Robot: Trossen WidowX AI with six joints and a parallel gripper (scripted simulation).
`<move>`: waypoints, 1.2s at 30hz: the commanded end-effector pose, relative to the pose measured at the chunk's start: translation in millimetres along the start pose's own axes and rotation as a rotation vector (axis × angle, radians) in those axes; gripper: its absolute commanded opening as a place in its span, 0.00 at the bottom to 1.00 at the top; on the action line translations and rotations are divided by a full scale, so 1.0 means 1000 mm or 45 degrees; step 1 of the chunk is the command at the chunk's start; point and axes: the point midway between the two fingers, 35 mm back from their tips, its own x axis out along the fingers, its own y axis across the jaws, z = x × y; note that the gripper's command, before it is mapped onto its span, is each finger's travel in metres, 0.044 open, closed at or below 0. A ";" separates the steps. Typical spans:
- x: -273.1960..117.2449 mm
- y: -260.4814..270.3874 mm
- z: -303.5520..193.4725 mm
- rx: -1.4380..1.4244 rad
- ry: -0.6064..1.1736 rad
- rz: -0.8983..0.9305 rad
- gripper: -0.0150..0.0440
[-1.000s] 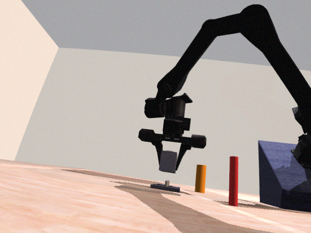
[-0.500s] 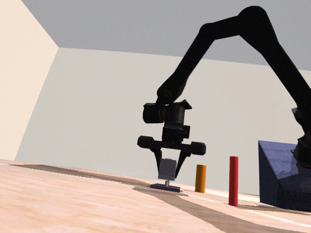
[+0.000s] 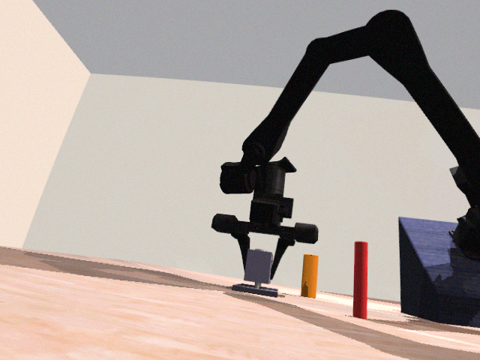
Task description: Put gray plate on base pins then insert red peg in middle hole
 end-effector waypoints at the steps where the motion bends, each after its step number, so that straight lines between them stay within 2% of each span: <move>1: -0.001 -0.001 0.000 -0.005 0.001 -0.002 0.48; 13: -0.001 -0.001 0.000 -0.005 0.001 -0.002 1.00; 18: -0.011 -0.003 -0.001 -0.002 0.007 -0.004 1.00; 23: -0.095 -0.004 -0.004 0.009 0.015 -0.003 1.00; 25: -0.116 0.000 -0.002 0.007 0.003 -0.001 1.00; 32: -0.119 0.000 -0.003 0.026 0.002 -0.001 1.00; 36: -0.124 0.009 0.023 0.416 0.002 -0.001 1.00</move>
